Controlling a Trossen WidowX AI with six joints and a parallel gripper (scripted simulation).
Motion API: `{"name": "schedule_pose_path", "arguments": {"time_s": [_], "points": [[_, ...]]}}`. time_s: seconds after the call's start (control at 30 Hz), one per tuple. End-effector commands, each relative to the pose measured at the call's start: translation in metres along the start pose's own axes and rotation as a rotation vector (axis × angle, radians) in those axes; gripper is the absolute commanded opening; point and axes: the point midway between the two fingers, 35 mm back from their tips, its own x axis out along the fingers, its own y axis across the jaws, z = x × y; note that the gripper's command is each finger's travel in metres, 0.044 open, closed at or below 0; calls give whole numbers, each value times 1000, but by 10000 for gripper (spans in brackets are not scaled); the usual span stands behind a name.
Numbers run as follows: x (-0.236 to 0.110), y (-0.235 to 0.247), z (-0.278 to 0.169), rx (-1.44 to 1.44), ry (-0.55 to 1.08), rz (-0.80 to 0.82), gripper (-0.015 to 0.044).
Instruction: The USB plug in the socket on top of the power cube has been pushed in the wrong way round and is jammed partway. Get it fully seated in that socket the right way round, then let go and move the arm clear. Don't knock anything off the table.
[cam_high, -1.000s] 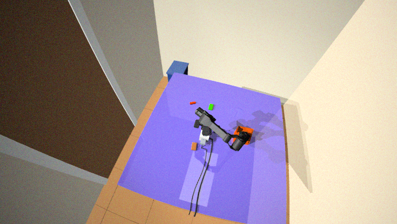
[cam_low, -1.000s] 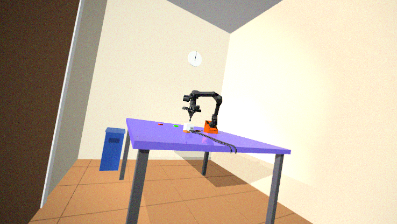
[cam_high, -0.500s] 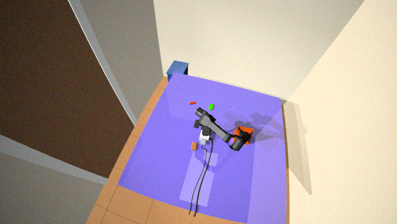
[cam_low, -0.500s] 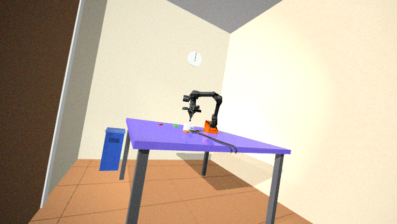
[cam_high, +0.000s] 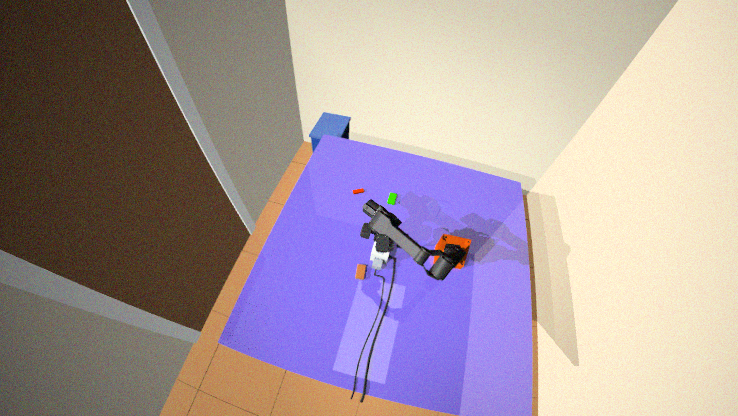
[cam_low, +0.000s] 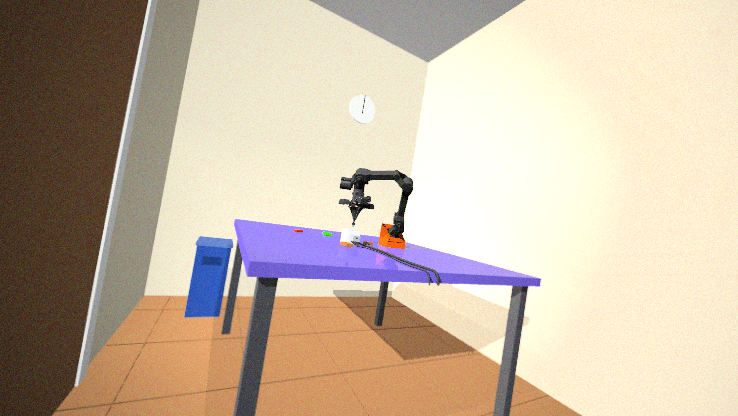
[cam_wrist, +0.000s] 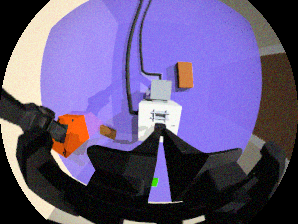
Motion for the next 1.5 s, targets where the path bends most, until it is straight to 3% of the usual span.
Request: {"name": "schedule_pose_path", "arguments": {"time_s": [0.0, 1.47], "points": [[1, 0, 1, -5, -7, -2, 0], [6, -1, 3, -8, -42, -2, 0]]}}
